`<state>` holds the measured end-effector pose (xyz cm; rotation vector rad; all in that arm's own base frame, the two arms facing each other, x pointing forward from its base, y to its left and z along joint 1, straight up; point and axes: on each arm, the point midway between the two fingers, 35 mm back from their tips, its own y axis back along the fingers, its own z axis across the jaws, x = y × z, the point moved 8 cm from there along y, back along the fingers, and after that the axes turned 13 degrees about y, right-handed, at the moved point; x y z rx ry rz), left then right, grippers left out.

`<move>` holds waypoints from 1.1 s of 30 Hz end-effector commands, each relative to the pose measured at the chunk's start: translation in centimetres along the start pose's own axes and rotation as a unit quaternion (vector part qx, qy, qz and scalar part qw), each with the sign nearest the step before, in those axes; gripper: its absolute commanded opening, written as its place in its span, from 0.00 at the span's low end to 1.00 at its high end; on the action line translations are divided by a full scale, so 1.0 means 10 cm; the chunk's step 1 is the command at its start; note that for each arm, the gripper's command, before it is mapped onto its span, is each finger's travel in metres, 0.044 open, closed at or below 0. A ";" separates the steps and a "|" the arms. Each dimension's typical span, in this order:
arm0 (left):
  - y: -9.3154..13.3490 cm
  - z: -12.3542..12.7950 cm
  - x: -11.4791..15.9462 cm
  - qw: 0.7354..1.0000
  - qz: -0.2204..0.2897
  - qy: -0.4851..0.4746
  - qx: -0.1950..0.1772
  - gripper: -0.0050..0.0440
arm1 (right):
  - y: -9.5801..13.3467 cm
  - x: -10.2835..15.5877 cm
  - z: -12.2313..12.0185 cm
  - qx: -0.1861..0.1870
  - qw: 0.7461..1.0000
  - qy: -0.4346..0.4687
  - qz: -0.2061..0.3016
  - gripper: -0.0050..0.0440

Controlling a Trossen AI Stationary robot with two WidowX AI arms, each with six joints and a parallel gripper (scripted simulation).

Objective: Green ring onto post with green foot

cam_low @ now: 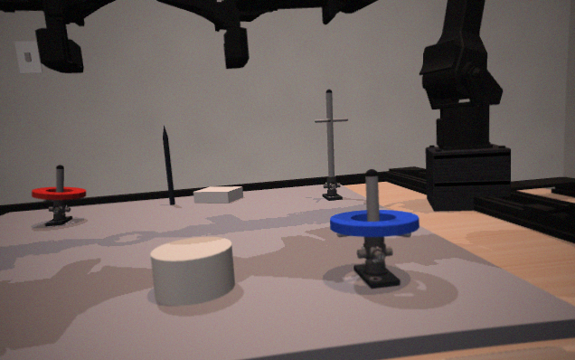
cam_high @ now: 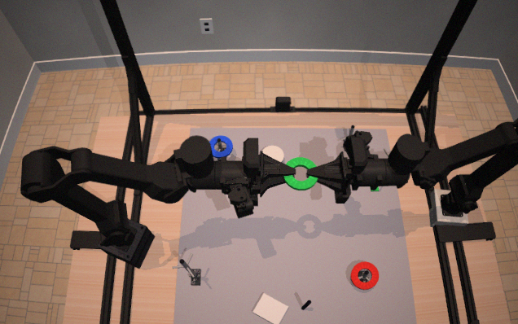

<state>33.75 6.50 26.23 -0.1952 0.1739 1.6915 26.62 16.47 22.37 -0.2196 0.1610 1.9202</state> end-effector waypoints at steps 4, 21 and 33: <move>0.00 0.00 0.00 1.000 0.001 -0.002 -0.001 0.10 | -0.01 0.00 0.02 -0.004 1.000 -0.003 0.002 0.25; 0.00 0.00 0.00 1.000 0.001 -0.002 -0.001 0.10 | -0.01 0.00 0.02 -0.004 1.000 -0.003 0.002 0.10; 0.00 0.00 0.00 1.000 0.001 -0.002 -0.001 0.10 | -0.01 0.00 0.02 -0.004 1.000 -0.003 0.002 0.10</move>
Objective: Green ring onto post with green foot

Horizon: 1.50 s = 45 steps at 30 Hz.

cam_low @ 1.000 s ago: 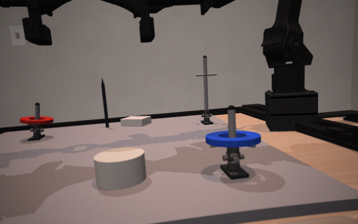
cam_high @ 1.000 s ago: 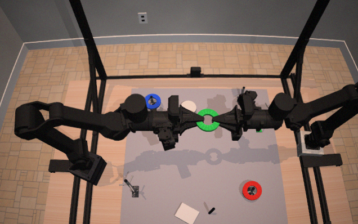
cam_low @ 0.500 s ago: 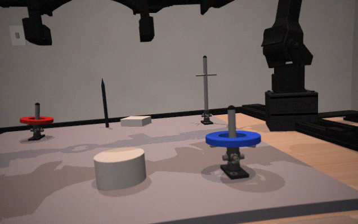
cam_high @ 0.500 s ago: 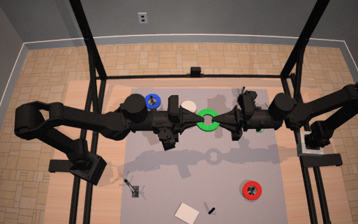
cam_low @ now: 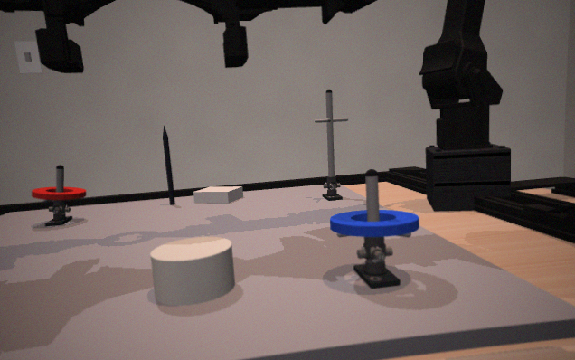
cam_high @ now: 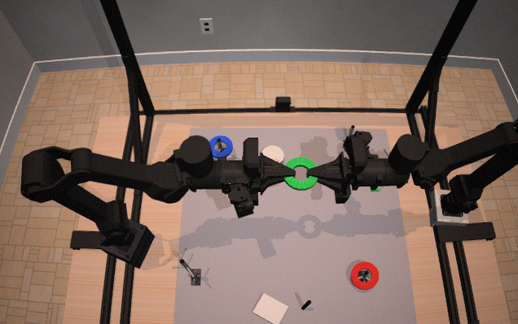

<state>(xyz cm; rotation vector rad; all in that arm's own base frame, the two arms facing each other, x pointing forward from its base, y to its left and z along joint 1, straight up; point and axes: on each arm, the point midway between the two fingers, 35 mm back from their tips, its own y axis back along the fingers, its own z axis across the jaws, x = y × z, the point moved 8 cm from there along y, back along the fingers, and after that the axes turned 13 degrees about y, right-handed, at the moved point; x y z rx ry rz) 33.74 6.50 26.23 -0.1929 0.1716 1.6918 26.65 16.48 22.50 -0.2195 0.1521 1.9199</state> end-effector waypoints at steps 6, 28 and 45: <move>0.00 0.00 0.00 1.000 0.001 -0.001 -0.001 0.10 | 0.00 0.00 0.00 -0.001 1.000 0.000 0.002 0.10; 0.00 0.00 0.00 1.000 0.001 -0.001 -0.001 0.92 | 0.00 0.00 0.00 -0.001 1.000 0.000 0.002 0.10; 0.80 0.00 0.00 1.000 0.001 -0.001 -0.001 0.92 | 0.00 0.00 0.00 -0.001 1.000 0.000 0.002 0.10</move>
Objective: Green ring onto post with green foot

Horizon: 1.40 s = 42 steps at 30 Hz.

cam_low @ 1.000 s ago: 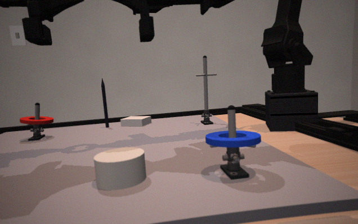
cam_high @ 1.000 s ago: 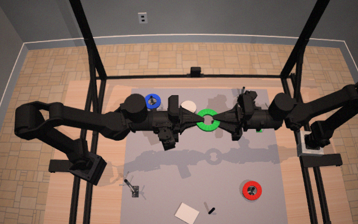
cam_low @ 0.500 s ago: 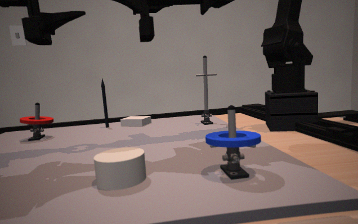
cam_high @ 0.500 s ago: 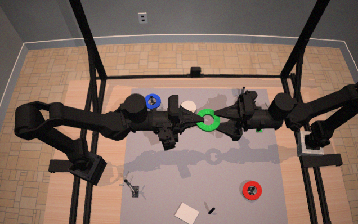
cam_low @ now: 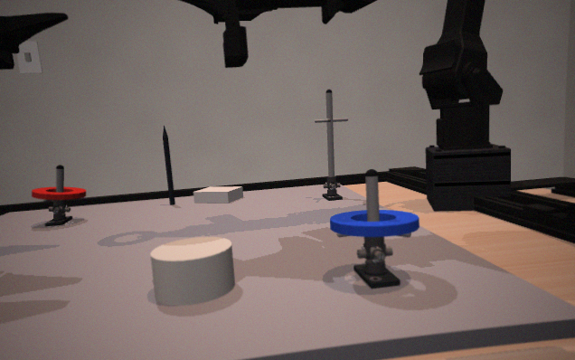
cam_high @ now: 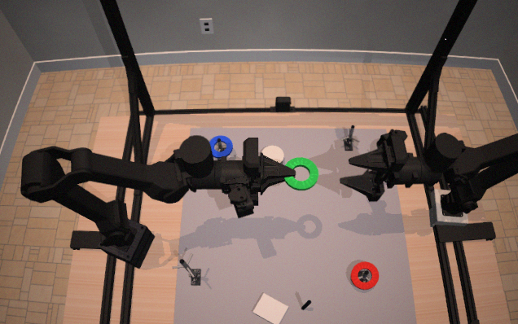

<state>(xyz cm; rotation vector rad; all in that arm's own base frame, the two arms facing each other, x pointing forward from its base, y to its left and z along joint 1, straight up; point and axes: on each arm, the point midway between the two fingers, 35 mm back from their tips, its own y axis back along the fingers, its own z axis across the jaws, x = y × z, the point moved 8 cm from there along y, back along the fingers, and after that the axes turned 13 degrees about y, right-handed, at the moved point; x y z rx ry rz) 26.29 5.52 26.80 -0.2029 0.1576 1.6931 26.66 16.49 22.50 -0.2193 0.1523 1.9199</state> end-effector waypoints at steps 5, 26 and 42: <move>-0.01 -0.03 0.33 0.994 0.079 0.047 0.063 0.92 | 0.00 0.00 0.00 -0.001 1.000 0.000 0.002 0.10; 0.36 -0.04 1.31 0.859 0.364 0.256 0.253 0.92 | 0.00 0.00 0.00 -0.001 1.000 0.000 0.002 0.10; 1.05 0.08 1.65 0.650 0.539 0.419 0.334 0.92 | 0.00 0.00 0.00 -0.001 1.000 0.000 0.002 0.10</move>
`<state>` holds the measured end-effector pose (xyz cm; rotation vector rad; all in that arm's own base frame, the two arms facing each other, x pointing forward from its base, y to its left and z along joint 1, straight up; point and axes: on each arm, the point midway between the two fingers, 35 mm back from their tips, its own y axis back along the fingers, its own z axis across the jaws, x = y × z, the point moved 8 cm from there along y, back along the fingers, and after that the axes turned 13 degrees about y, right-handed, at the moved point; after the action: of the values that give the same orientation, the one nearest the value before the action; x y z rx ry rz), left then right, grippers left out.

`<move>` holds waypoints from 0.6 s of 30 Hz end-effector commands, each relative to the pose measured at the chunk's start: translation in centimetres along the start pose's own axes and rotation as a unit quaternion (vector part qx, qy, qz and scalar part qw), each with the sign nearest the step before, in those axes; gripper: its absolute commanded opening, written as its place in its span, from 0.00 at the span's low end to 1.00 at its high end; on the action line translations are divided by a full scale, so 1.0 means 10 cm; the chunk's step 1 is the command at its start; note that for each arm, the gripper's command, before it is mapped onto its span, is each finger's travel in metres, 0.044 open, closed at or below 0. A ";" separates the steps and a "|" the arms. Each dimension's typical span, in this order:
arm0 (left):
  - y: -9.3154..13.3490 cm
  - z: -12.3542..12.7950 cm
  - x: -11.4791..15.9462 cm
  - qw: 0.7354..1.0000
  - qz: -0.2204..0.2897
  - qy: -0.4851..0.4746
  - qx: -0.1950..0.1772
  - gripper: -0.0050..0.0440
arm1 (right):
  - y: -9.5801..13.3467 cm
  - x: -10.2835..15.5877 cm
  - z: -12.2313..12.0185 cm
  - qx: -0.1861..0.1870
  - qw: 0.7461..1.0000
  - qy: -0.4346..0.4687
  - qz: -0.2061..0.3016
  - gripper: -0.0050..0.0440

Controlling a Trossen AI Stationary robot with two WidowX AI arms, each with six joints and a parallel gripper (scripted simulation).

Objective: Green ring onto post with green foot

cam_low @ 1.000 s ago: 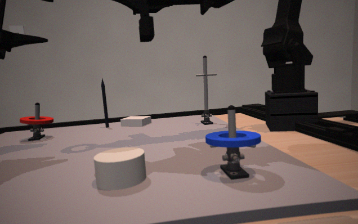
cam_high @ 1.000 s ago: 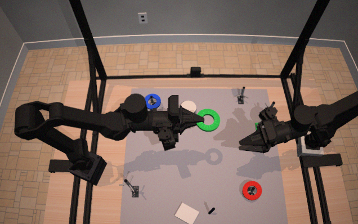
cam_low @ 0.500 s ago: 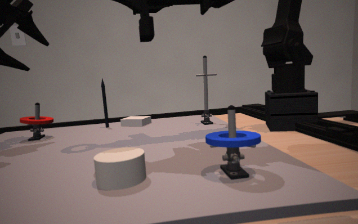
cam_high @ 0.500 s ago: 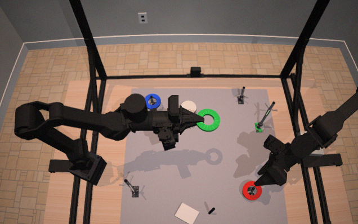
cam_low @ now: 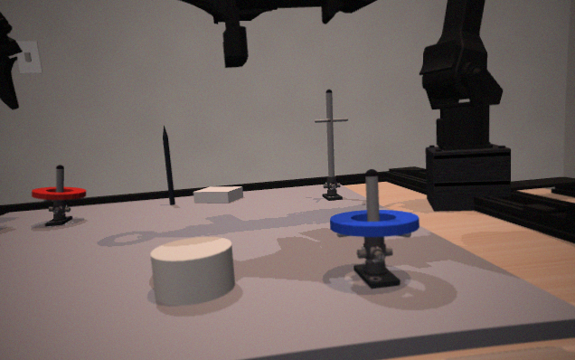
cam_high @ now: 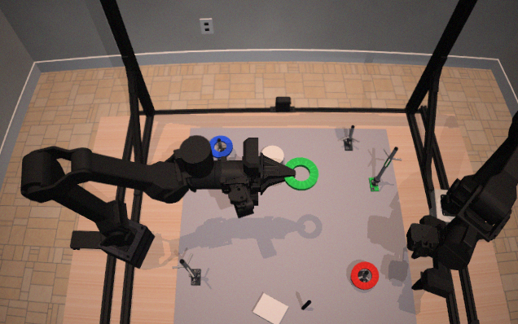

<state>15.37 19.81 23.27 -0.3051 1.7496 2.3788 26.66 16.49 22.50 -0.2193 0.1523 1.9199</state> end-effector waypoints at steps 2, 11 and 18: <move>0.09 0.07 0.19 0.996 0.057 0.066 0.038 0.92 | 0.00 0.00 0.00 -0.001 1.000 0.000 0.002 0.10; 0.31 0.04 0.52 0.966 0.158 0.163 0.123 0.92 | 0.00 0.00 0.00 -0.001 1.000 0.000 0.002 0.10; 0.31 0.04 0.52 0.966 0.158 0.163 0.123 0.92 | -0.01 0.00 0.01 -0.001 1.000 0.000 0.002 0.10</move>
<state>9.66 19.30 24.65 -0.4219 2.3635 2.3774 26.66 16.49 22.50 -0.2193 0.1524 1.9199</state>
